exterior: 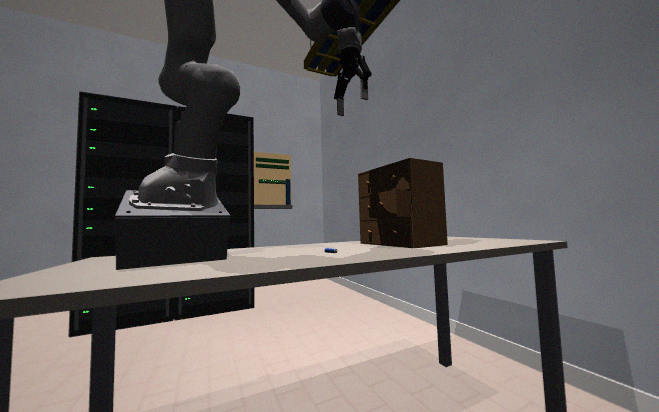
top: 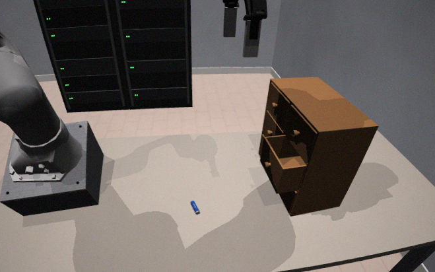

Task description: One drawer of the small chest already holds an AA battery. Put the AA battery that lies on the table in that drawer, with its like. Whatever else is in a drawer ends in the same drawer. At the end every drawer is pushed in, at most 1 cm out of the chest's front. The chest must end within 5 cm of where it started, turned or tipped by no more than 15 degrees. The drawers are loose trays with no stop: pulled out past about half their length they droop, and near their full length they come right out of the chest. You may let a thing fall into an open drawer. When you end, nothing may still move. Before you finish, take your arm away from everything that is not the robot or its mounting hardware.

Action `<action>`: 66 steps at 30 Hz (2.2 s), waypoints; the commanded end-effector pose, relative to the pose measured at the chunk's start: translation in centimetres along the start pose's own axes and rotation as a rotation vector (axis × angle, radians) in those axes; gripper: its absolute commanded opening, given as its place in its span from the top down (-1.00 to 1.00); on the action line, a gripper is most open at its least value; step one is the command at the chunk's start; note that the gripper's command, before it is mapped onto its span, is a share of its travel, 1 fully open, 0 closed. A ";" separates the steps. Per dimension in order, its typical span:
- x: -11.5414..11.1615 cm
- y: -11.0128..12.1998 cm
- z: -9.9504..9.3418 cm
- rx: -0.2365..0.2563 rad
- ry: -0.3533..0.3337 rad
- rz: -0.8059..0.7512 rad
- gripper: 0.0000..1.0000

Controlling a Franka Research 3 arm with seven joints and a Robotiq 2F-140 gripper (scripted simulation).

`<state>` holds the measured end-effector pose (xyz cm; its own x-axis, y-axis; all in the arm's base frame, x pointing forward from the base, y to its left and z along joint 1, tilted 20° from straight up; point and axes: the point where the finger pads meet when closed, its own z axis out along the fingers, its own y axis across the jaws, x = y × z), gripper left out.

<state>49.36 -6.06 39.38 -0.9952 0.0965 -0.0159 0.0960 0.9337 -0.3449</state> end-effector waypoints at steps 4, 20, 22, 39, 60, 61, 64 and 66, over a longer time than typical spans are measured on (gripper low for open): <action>0.1 -0.1 1.1 0.000 -0.006 -0.061 -1.00; 1.5 0.0 7.2 0.001 -0.006 -0.317 -1.00; 1.9 0.0 8.5 0.001 -0.005 -0.373 -1.00; 5.2 0.3 22.3 0.005 0.010 -0.891 -1.00; 8.4 0.6 35.9 0.009 0.016 -1.478 -1.00; 8.5 0.6 36.3 0.008 0.012 -1.506 -1.00; 8.6 0.6 36.7 0.007 0.009 -1.534 -1.00; 8.8 0.6 37.3 0.004 -0.001 -1.593 -1.00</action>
<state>38.69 -17.74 4.87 -0.2758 -0.8746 0.3988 -0.9598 0.2728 -0.0655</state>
